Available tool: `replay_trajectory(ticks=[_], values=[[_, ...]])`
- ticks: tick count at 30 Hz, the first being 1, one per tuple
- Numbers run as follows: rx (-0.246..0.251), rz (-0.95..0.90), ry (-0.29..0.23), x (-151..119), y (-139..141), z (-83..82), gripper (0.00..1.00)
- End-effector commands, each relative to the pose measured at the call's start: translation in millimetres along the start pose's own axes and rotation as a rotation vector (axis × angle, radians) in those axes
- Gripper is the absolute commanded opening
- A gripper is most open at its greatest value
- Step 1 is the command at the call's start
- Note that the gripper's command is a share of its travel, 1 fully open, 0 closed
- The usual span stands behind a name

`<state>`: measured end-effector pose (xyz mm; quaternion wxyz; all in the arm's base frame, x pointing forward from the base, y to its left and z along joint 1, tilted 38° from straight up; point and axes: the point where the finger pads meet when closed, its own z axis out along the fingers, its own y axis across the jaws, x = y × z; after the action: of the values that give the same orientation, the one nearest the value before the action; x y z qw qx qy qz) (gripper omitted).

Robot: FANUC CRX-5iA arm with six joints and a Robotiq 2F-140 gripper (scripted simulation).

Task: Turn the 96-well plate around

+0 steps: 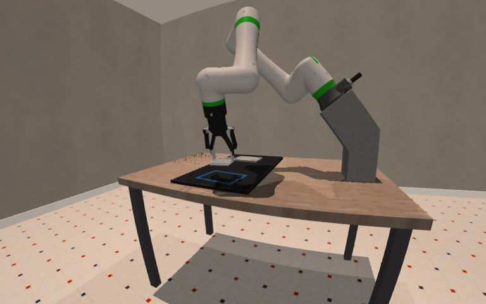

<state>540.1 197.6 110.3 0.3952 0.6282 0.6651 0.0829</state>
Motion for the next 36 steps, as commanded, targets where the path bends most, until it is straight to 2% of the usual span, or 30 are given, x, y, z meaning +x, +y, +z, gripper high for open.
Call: replay_trajectory(ticks=[1, 4, 6, 21, 23, 25, 36], values=[[0.071, 0.145, -0.002, -15, -2, 6.2, 0.0], [0.113, 0.236, -0.002, -24, -4, 10.1, 0.0], [0.113, 0.236, -0.002, -24, -4, 10.1, 0.0], [0.324, 0.689, -0.002, -69, -11, 29.5, 0.0], [0.324, 0.689, -0.002, -69, -11, 29.5, 0.0], [0.348, 0.742, -0.003, -75, -12, 32.0, 0.0], [0.348, 0.742, -0.003, -109, -18, 46.2, 0.0]])
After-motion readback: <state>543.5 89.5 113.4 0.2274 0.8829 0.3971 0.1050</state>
